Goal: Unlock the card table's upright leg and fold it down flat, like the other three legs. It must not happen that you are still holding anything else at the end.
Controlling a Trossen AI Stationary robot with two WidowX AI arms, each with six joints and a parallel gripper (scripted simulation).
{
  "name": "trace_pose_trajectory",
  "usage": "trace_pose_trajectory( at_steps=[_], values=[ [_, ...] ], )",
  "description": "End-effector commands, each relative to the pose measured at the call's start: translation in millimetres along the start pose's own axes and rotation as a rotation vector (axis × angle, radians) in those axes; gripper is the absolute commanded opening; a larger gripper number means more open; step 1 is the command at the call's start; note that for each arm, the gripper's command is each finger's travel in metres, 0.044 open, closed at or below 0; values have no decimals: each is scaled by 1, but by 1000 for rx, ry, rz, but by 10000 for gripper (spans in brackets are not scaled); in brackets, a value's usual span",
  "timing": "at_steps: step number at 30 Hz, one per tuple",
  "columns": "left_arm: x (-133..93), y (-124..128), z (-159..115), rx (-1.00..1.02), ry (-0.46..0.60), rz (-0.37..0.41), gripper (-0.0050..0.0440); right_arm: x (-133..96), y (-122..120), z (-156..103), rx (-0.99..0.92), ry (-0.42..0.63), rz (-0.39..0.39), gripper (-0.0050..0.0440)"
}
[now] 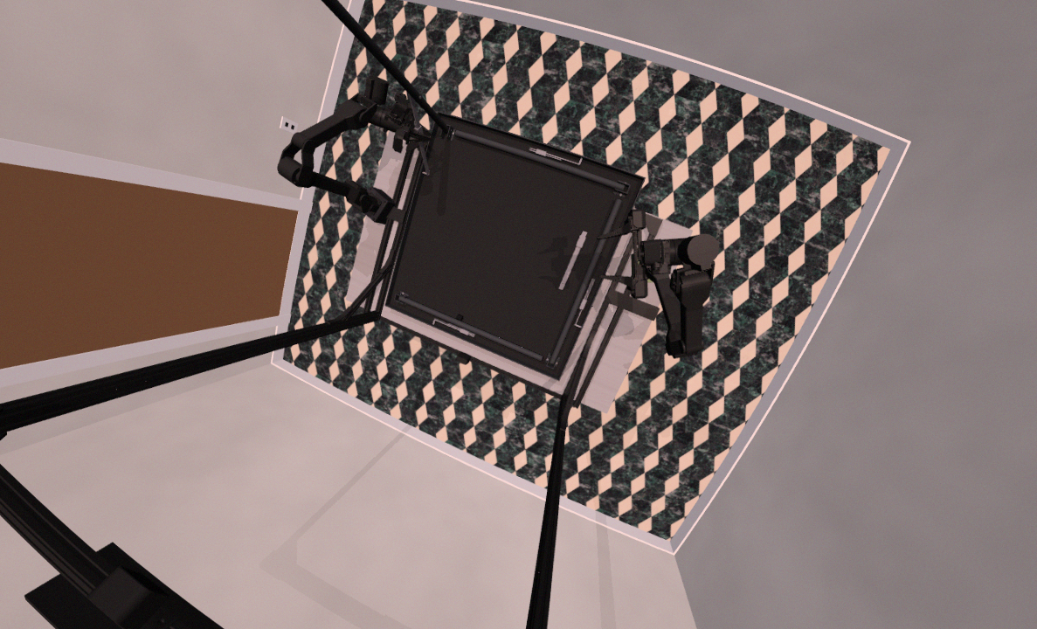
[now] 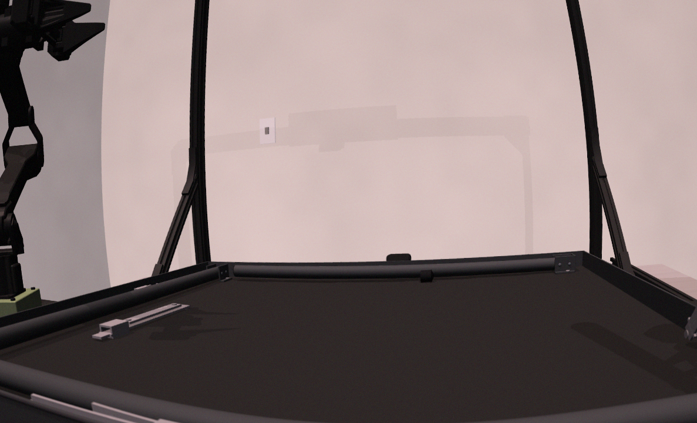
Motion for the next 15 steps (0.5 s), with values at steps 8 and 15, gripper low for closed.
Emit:
trace_pose_trajectory(
  at_steps=[8,15],
  values=[
    [14,-6,-31,-6,14,0,0,0,1,0,-2,1,4,400],
    [14,-6,-32,-6,14,0,0,0,1,0,-2,1,4,400]
  ],
)
Point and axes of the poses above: on each arm, the point midway between the two fingers, 35 mm back from their tips, its own x axis out along the fingers, its own y axis across the jaws, z = x × y, the point moved 3 cm from there along -x, back along the fingers, and after that the axes turned 11 degrees about x, right-handed, at the moved point
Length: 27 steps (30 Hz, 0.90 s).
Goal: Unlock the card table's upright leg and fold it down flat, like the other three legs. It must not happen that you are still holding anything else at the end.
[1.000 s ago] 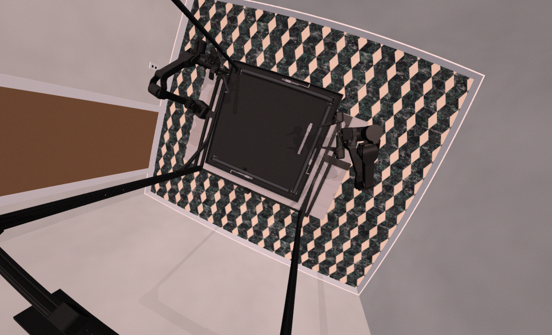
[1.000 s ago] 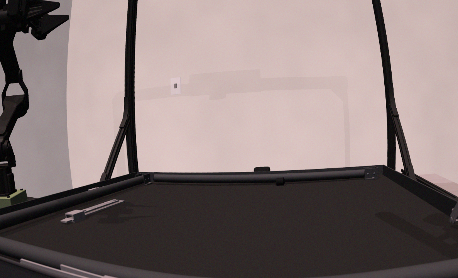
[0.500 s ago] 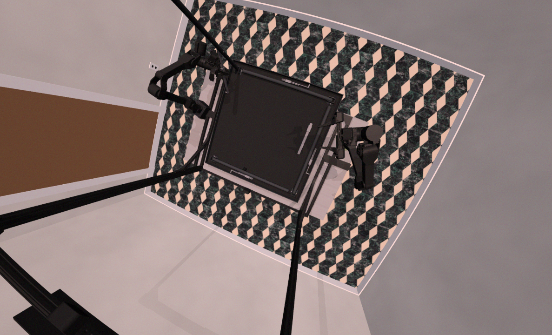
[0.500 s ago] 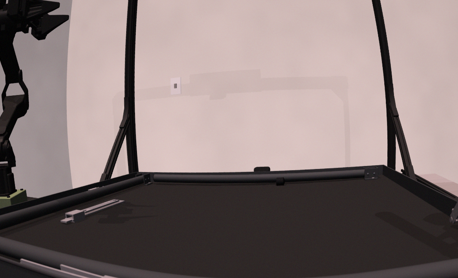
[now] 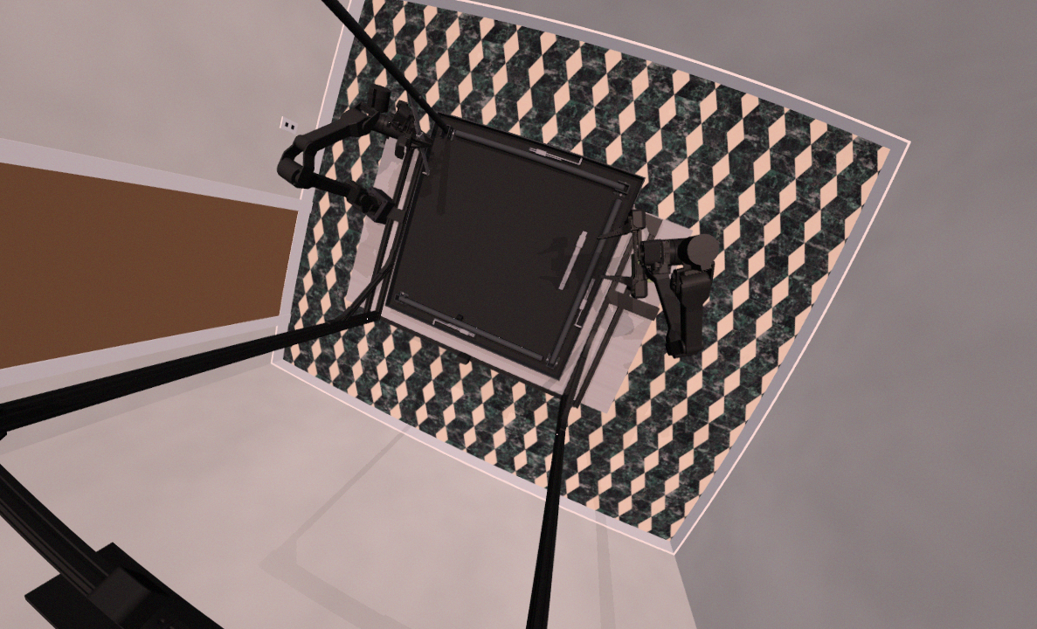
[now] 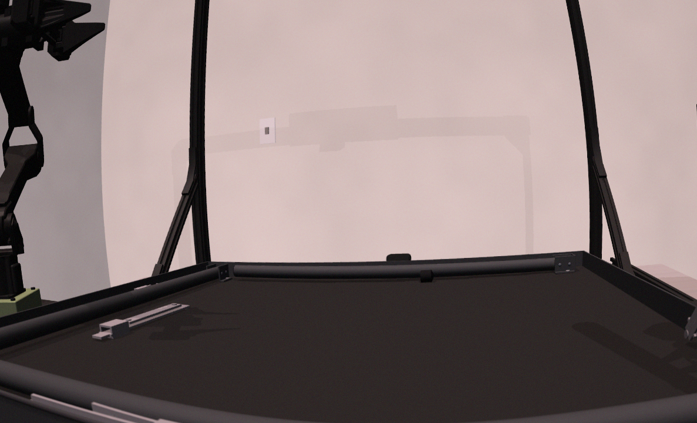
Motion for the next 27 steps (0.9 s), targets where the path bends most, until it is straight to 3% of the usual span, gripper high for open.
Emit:
trace_pose_trajectory(
  at_steps=[1,27],
  values=[
    [5,-2,-10,-13,22,4,0,0,1,0,-2,1,4,400],
    [3,-9,-10,37,8,28,0,0,1,0,-2,1,4,400]
  ],
)
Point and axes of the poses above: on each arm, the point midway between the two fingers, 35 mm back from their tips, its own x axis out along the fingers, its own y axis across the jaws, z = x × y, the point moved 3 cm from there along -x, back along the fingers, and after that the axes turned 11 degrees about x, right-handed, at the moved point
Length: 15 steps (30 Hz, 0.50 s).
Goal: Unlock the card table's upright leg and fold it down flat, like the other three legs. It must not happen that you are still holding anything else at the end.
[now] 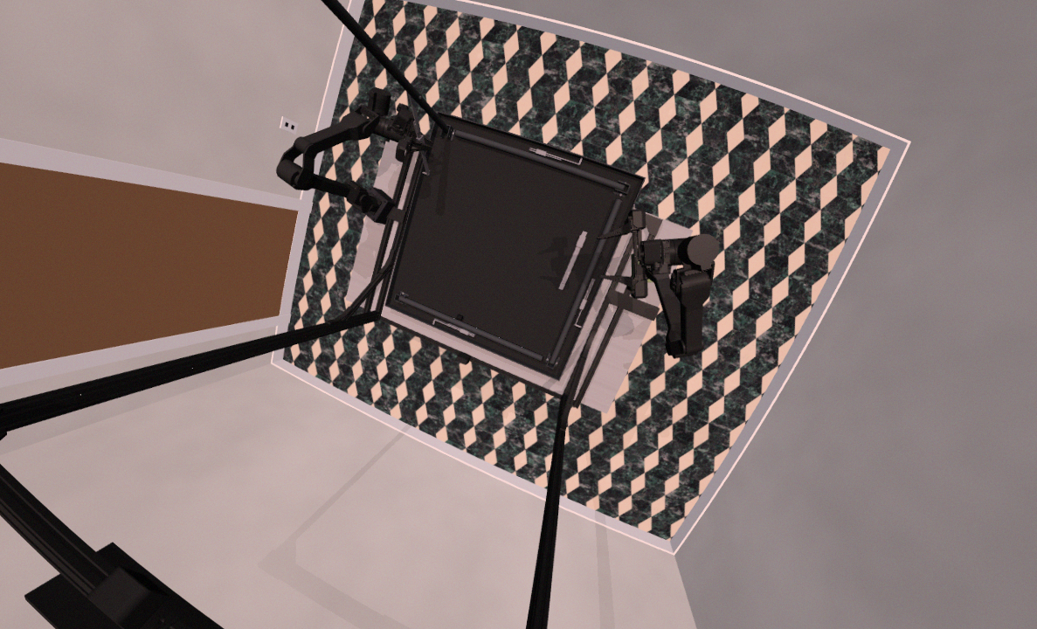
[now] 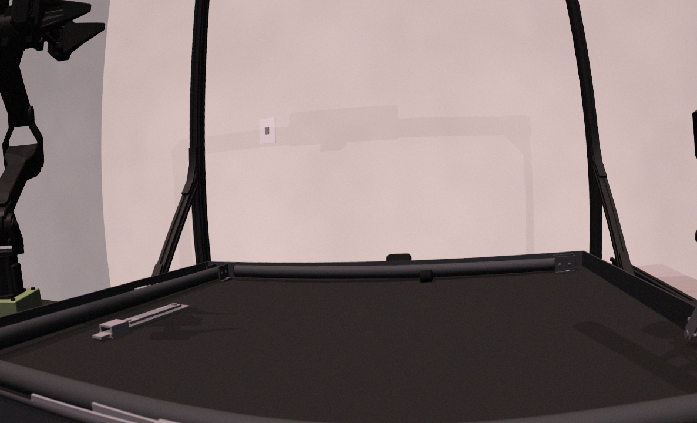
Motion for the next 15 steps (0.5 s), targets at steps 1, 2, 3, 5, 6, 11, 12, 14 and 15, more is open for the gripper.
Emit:
trace_pose_trajectory(
  at_steps=[1,2,3,5,6,11,12,14,15],
  values=[
    [0,-6,-2,31,0,23,0,0,1,0,-2,1,4,400],
    [-1,-7,-2,38,-2,26,0,0,1,0,-2,1,4,400],
    [-1,-8,-2,44,-4,29,0,0,1,0,-2,1,4,400],
    [-1,-9,-2,51,-6,33,0,0,1,0,-2,1,4,400],
    [-1,-9,-2,51,-6,33,0,0,1,0,-2,1,4,400],
    [-2,-13,-2,84,-16,49,0,0,1,0,-2,1,4,400],
    [-3,-14,-2,91,-18,52,0,0,1,0,-2,1,4,400],
    [-3,-16,-2,104,-22,59,0,0,1,0,-2,1,4,400],
    [-3,-17,-3,110,-24,61,0,0,1,0,-2,1,4,400]
  ],
)
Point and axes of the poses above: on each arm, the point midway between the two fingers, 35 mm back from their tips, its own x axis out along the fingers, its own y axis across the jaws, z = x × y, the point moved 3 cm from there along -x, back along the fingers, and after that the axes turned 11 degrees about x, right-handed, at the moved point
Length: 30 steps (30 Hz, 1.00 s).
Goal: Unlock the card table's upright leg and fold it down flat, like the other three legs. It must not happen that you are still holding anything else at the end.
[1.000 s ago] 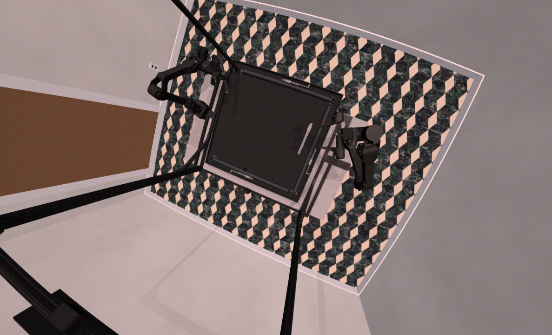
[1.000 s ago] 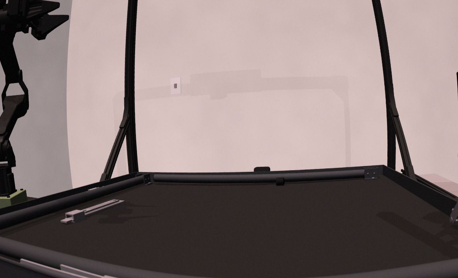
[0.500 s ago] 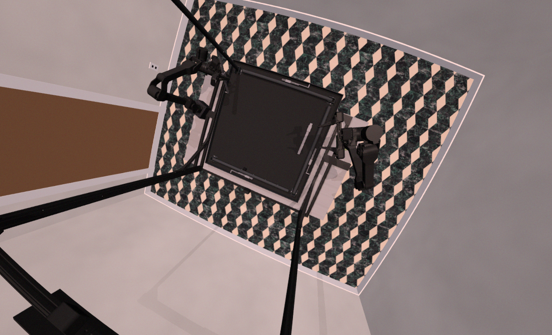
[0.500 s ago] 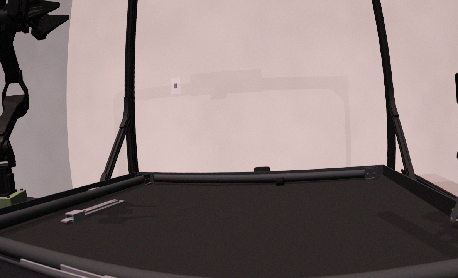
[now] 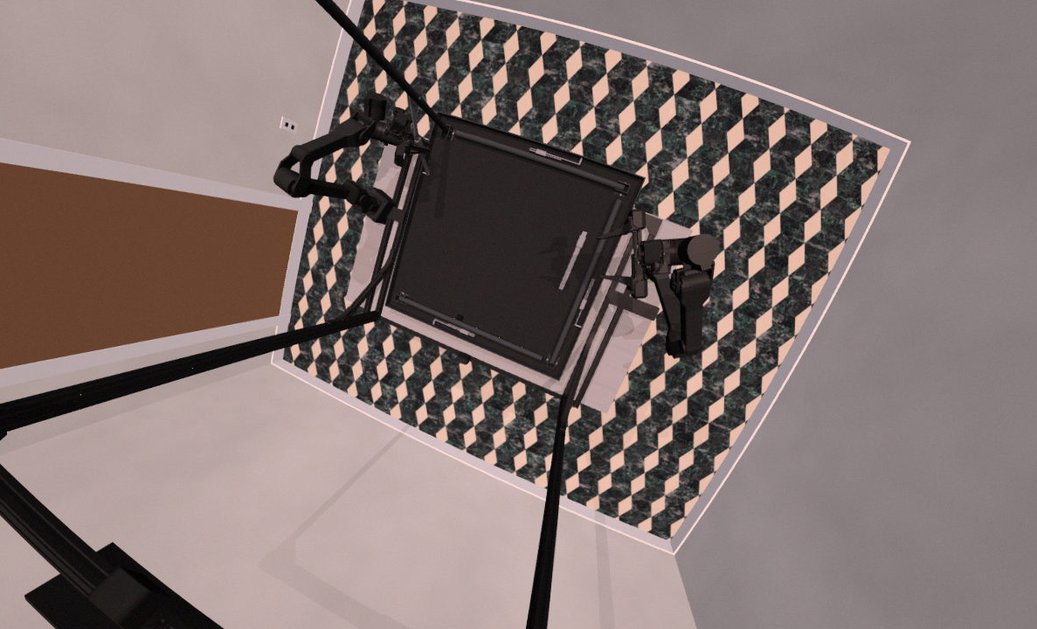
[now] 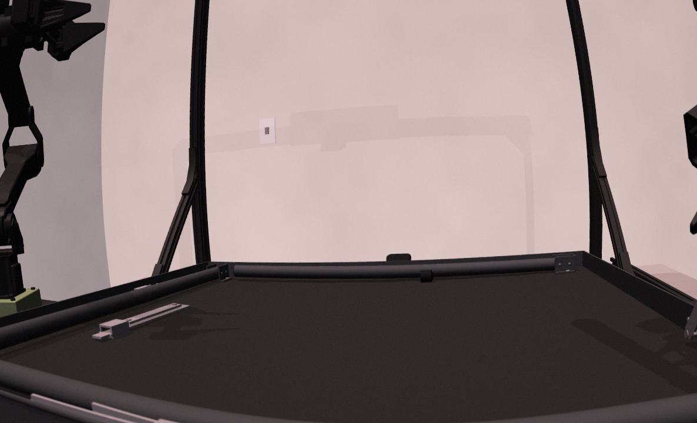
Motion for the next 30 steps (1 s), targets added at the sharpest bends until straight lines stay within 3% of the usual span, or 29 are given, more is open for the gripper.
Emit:
trace_pose_trajectory(
  at_steps=[1,30],
  values=[
    [-1,-5,-1,36,-2,25,0,0,1,0,-2,1,4,400],
    [-5,-21,-2,143,-34,76,0,0,1,0,-2,1,4,400]
  ],
)
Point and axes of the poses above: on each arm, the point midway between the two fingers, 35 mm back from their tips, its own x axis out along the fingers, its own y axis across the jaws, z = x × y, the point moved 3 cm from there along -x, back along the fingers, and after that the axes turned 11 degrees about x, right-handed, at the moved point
